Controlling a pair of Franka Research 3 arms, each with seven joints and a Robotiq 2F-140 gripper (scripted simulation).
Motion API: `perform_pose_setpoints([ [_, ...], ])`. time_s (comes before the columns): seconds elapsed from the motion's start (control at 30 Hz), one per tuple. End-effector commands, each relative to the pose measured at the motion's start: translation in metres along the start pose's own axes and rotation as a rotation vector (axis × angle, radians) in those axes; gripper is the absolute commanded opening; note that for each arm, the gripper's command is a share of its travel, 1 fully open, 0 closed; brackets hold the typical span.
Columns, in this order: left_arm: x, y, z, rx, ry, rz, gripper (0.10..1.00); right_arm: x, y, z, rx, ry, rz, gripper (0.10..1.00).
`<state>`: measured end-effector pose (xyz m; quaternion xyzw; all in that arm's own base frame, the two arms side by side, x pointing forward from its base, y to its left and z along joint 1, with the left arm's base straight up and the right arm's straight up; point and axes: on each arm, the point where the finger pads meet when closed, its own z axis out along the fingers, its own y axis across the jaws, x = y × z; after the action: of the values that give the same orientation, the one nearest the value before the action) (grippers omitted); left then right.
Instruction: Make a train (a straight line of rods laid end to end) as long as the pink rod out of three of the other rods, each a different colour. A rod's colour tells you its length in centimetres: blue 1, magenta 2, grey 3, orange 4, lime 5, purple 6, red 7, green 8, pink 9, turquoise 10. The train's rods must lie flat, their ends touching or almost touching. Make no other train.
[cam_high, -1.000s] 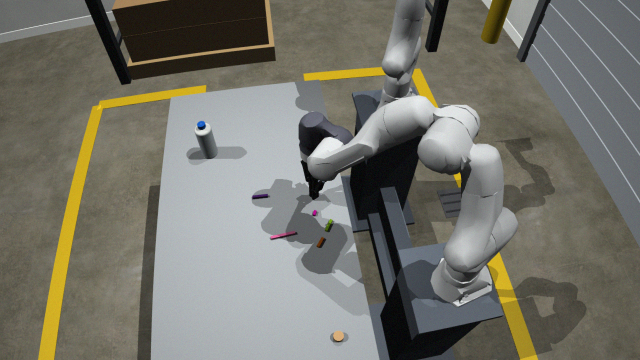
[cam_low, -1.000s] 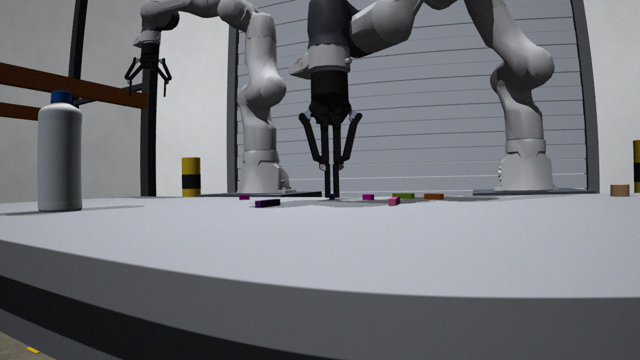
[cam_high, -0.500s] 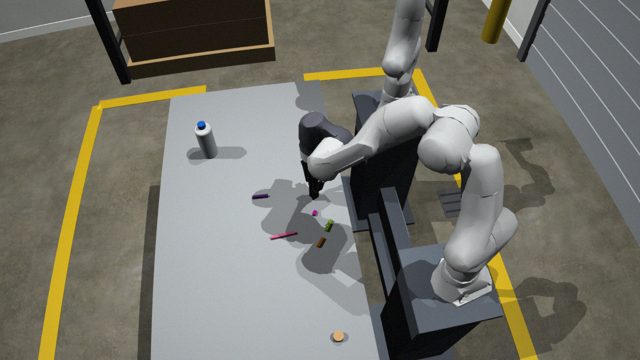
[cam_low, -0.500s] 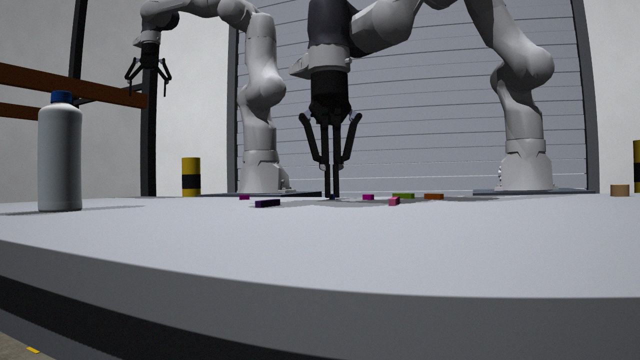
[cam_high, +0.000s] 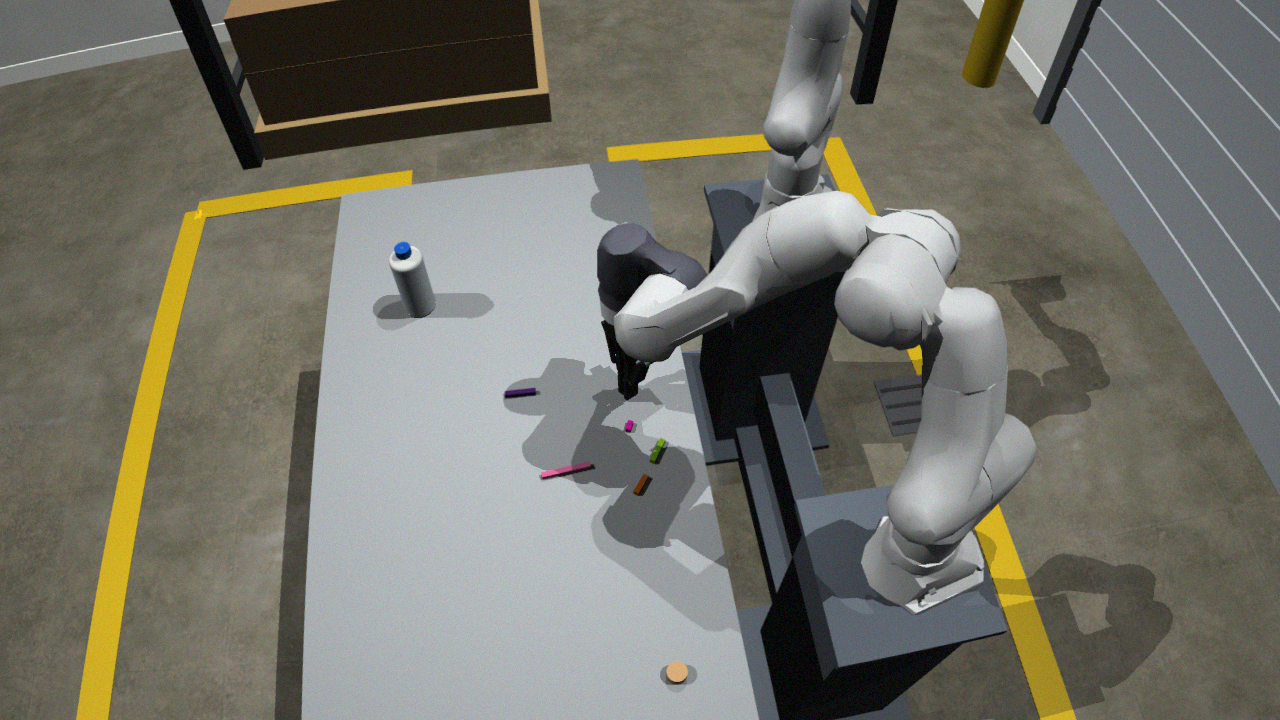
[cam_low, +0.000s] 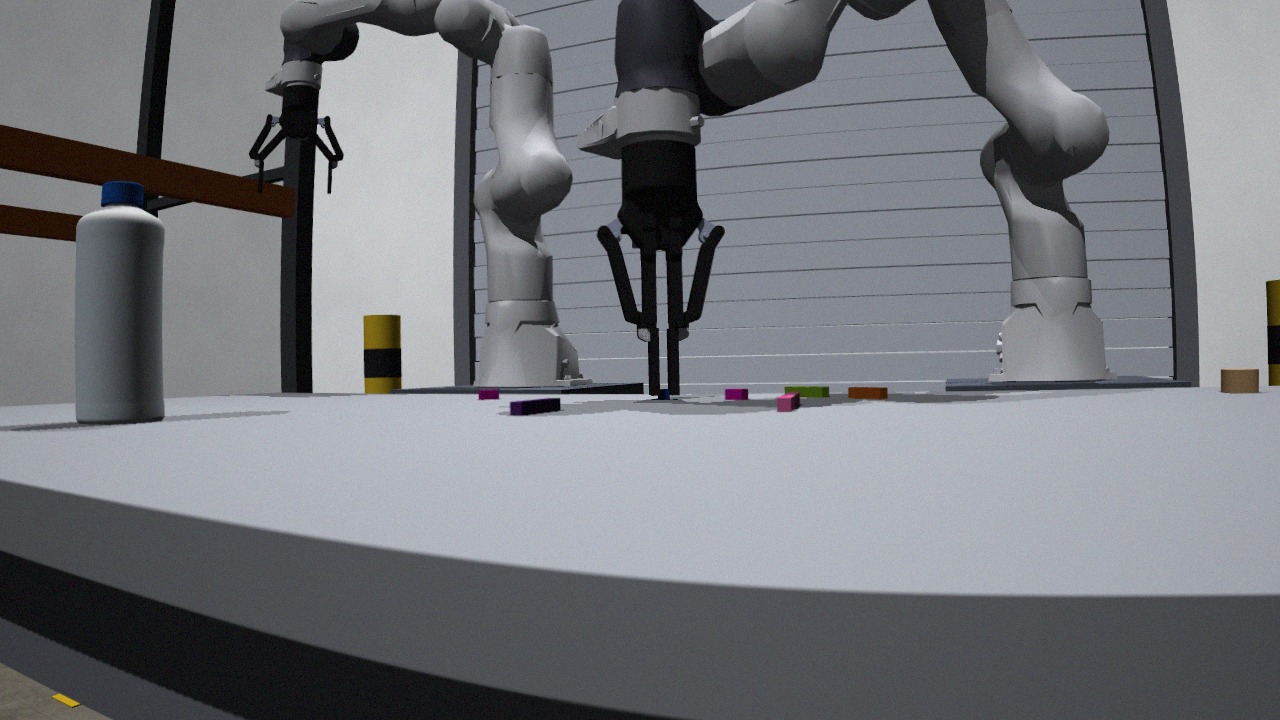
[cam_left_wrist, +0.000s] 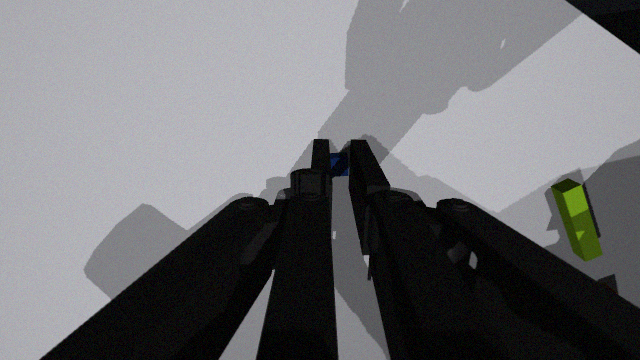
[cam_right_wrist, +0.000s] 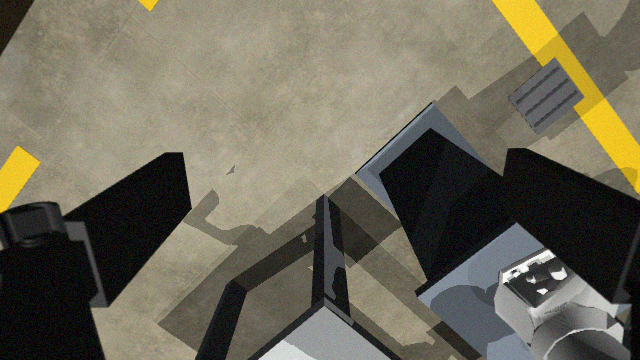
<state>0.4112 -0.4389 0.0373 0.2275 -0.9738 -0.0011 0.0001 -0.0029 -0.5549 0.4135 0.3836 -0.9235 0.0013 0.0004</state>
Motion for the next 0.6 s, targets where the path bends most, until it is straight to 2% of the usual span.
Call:
perform_pose_setpoints([
  [0.0,0.0000,-0.0005,0.0005,0.002,0.000,0.002,0.188,-0.0006,-0.0001,0.0005,-0.002,-0.002,0.006,1.000],
  [0.27,0.0000,-0.0005,0.0005,0.002,0.000,0.002,0.231,-0.0006,-0.0001,0.0005,-0.002,-0.002,0.006,1.000],
  [0.57,0.0000,-0.0005,0.0005,0.002,0.000,0.002,0.231,-0.0006,-0.0001,0.0005,-0.002,-0.002,0.006,1.000],
])
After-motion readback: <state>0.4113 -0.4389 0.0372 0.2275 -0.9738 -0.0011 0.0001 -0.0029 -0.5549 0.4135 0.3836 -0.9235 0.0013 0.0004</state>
